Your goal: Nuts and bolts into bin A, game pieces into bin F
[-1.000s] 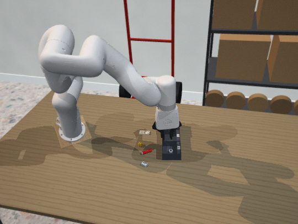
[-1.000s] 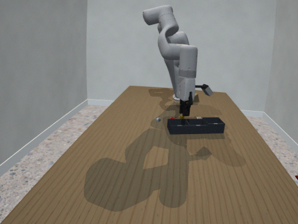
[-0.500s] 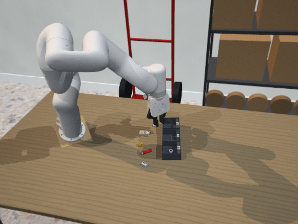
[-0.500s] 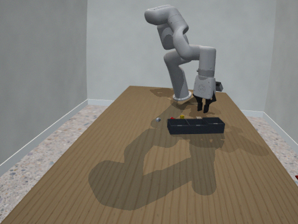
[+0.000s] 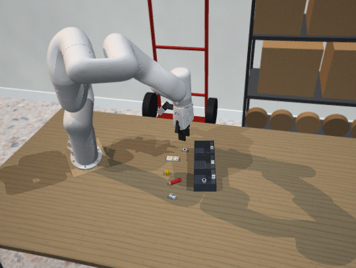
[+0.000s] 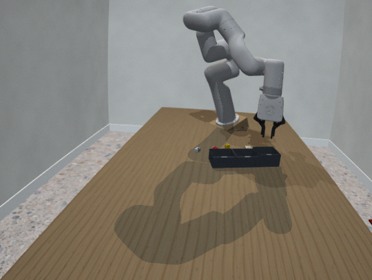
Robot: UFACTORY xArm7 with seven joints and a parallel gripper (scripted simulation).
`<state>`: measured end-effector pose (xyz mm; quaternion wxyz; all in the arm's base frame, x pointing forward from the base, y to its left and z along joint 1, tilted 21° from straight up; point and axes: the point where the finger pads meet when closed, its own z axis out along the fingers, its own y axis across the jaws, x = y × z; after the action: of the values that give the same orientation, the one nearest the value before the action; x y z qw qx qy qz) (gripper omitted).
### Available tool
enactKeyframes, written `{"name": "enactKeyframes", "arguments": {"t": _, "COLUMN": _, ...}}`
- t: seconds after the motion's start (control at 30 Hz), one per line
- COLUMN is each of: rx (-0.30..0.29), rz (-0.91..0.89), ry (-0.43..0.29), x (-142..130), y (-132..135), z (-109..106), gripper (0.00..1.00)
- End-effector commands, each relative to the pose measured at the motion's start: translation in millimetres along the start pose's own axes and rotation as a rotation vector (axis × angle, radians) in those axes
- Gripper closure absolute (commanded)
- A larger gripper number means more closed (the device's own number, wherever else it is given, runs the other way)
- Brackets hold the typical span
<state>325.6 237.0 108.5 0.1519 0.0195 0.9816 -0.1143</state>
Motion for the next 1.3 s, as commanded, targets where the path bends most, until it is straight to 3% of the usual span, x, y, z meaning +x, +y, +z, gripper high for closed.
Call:
{"name": "enactKeyframes", "arguments": {"t": 0.0, "rx": -0.006, "rz": -0.157, "ry": 0.003, "x": 0.3, "y": 2.8, "z": -1.4, "gripper": 0.70}}
{"name": "enactKeyframes", "arguments": {"t": 0.13, "rx": -0.008, "rz": -0.261, "ry": 0.008, "x": -0.1, "y": 2.4, "z": -1.4, "gripper": 0.70}}
{"name": "enactKeyframes", "arguments": {"t": 1.2, "rx": -0.008, "rz": -0.261, "ry": 0.008, "x": -1.1, "y": 1.1, "z": -1.4, "gripper": 0.70}}
{"name": "enactKeyframes", "arguments": {"t": 1.27, "rx": -0.008, "rz": -0.261, "ry": 0.008, "x": -1.1, "y": 1.0, "z": 6.6, "gripper": 0.70}}
